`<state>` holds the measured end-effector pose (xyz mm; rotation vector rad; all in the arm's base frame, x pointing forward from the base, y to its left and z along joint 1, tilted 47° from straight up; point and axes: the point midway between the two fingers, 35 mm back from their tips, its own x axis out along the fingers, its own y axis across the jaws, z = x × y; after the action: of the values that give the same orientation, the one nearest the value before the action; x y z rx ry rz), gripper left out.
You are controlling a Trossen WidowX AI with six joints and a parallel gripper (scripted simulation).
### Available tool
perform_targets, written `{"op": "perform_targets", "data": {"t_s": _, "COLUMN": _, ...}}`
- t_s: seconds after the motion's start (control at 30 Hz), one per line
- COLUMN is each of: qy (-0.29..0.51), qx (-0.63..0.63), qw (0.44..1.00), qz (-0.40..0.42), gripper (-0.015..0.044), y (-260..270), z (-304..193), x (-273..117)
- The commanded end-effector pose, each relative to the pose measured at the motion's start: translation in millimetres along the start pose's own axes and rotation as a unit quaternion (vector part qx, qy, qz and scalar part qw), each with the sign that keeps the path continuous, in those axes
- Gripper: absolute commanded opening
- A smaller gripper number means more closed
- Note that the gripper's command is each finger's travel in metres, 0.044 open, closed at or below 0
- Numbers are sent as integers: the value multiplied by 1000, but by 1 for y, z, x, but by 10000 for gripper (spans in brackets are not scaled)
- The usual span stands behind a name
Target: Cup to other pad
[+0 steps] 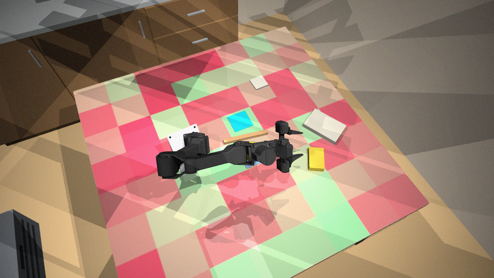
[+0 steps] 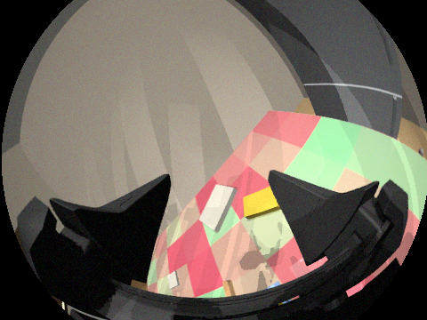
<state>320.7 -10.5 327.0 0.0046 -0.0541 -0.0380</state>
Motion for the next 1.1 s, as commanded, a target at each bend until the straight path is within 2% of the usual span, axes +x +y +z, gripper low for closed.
{"op": "perform_targets", "data": {"t_s": 0.0, "qy": 10, "qx": -4, "qw": 1000, "qz": -2, "gripper": 374, "y": 0, "z": -5, "x": 2}}
{"op": "perform_targets", "data": {"t_s": 0.03, "qy": 42, "qx": -19, "qw": 999, "qz": -8, "gripper": 348, "y": 1, "z": -21, "x": 6}}
{"op": "perform_targets", "data": {"t_s": 0.1, "qy": 157, "qx": -83, "qw": 984, "qz": -22, "gripper": 295, "y": 4, "z": -77, "x": 13}}
{"op": "perform_targets", "data": {"t_s": 0.27, "qy": 330, "qx": -213, "qw": 920, "qz": -19, "gripper": 167, "y": 8, "z": -159, "x": 0}}
{"op": "perform_targets", "data": {"t_s": 0.33, "qy": 408, "qx": -288, "qw": 867, "qz": -6, "gripper": 167, "y": 8, "z": -192, "x": -15}}
{"op": "perform_targets", "data": {"t_s": 0.47, "qy": 536, "qx": -448, "qw": 715, "qz": 40, "gripper": 167, "y": 0, "z": -241, "x": -56}}
{"op": "perform_targets", "data": {"t_s": 0.53, "qy": 585, "qx": -532, "qw": 608, "qz": 73, "gripper": 167, "y": -7, "z": -255, "x": -79}}
{"op": "perform_targets", "data": {"t_s": 0.6, "qy": 620, "qx": -616, "qw": 472, "qz": 115, "gripper": 167, "y": -16, "z": -261, "x": -101}}
{"op": "perform_targets", "data": {"t_s": 0.63, "qy": 626, "qx": -640, "qw": 427, "qz": 128, "gripper": 167, "y": -18, "z": -261, "x": -107}}
{"op": "perform_targets", "data": {"t_s": 0.7, "qy": 628, "qx": -649, "qw": 409, "qz": 133, "gripper": 167, "y": -23, "z": -256, "x": -109}}
{"op": "perform_targets", "data": {"t_s": 1.07, "qy": 628, "qx": -649, "qw": 409, "qz": 133, "gripper": 167, "y": -25, "z": -255, "x": -109}}
